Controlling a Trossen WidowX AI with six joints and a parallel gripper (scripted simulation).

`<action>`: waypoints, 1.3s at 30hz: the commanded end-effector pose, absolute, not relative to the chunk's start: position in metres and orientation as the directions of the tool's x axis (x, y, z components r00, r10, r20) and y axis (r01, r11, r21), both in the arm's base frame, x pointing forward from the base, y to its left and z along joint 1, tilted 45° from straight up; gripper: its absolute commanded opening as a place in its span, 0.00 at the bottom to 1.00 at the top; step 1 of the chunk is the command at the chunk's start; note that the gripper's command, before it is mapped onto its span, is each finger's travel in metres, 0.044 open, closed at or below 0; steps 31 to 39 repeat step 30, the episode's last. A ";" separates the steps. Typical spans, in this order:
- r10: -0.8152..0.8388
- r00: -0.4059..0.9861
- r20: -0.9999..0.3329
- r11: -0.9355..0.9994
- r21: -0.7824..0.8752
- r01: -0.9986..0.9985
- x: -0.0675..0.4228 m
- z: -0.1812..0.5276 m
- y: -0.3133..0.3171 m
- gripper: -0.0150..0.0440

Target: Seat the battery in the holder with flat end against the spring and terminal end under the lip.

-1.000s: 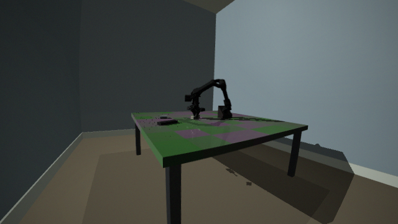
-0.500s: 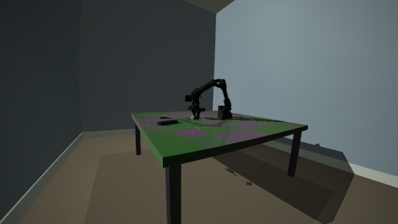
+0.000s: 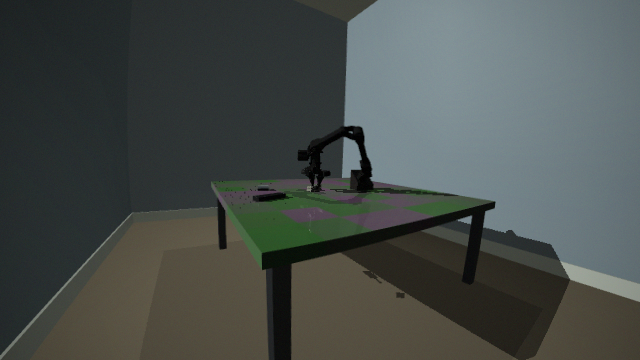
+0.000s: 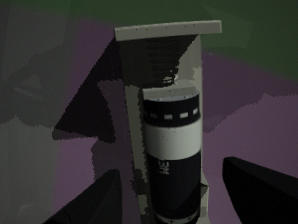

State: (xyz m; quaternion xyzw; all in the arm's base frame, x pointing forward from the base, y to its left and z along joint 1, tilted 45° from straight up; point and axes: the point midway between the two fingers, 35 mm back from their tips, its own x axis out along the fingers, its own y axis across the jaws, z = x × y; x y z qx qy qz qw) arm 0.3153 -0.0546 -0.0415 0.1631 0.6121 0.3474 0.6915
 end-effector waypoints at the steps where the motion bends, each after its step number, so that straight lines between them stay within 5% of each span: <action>1: 0.674 0.016 -0.739 0.712 0.643 -0.284 0.316 -0.029 -0.070 0.73; 7: 0.670 0.015 -0.742 0.713 0.639 -0.288 0.310 0.009 -0.106 1.00; 39: 0.670 0.015 -0.742 0.713 0.639 -0.289 0.310 0.009 -0.108 1.00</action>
